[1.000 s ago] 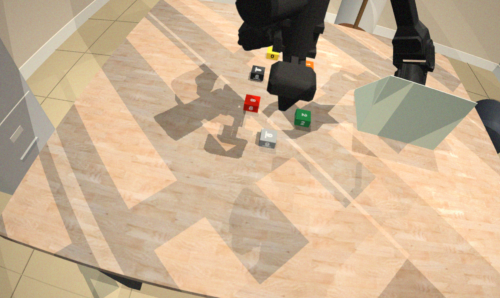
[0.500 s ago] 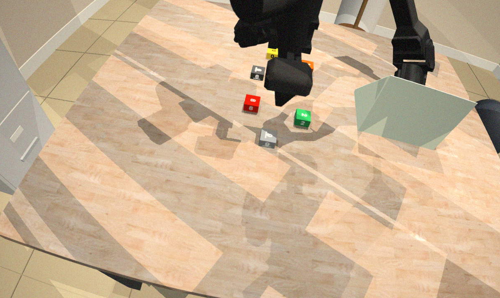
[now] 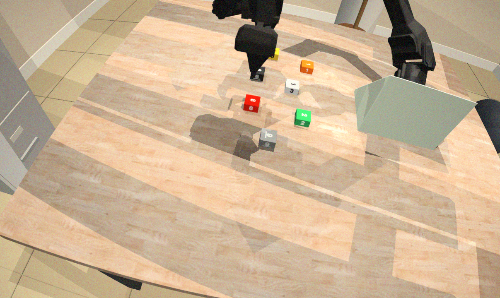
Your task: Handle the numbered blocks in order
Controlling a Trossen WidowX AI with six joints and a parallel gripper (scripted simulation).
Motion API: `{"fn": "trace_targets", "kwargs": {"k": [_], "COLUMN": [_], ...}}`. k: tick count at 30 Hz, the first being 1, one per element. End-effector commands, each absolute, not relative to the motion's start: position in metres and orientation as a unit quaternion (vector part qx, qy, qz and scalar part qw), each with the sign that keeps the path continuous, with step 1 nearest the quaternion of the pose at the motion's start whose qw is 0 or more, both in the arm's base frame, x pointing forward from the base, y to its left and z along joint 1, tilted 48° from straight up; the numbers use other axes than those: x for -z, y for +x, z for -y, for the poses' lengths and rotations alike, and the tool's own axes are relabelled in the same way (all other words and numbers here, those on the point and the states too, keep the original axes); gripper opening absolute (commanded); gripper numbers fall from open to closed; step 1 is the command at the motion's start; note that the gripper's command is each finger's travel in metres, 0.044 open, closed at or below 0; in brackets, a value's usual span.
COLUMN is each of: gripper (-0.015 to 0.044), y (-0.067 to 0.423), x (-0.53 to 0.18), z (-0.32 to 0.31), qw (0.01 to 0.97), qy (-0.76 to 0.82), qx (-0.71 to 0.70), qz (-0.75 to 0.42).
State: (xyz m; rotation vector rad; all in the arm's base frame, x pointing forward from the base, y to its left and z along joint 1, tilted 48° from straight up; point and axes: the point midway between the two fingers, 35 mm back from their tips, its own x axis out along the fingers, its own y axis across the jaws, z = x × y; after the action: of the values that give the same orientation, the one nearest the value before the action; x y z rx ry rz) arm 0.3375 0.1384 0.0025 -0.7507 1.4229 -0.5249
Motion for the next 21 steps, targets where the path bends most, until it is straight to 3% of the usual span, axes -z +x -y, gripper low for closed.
{"fn": "trace_targets", "kwargs": {"k": [1,14,21], "gripper": [0.04,0.04,0.04], "y": [0.338,0.339,0.345], "x": [-0.004,-0.006,-0.077], "z": [-0.137,-0.136,-0.07], "qw": [0.662,0.662,0.661], "qy": [-0.335,-0.335,-0.336], "qx": [0.231,0.231,0.232], "qz": [-0.63,-0.63,-0.629]}}
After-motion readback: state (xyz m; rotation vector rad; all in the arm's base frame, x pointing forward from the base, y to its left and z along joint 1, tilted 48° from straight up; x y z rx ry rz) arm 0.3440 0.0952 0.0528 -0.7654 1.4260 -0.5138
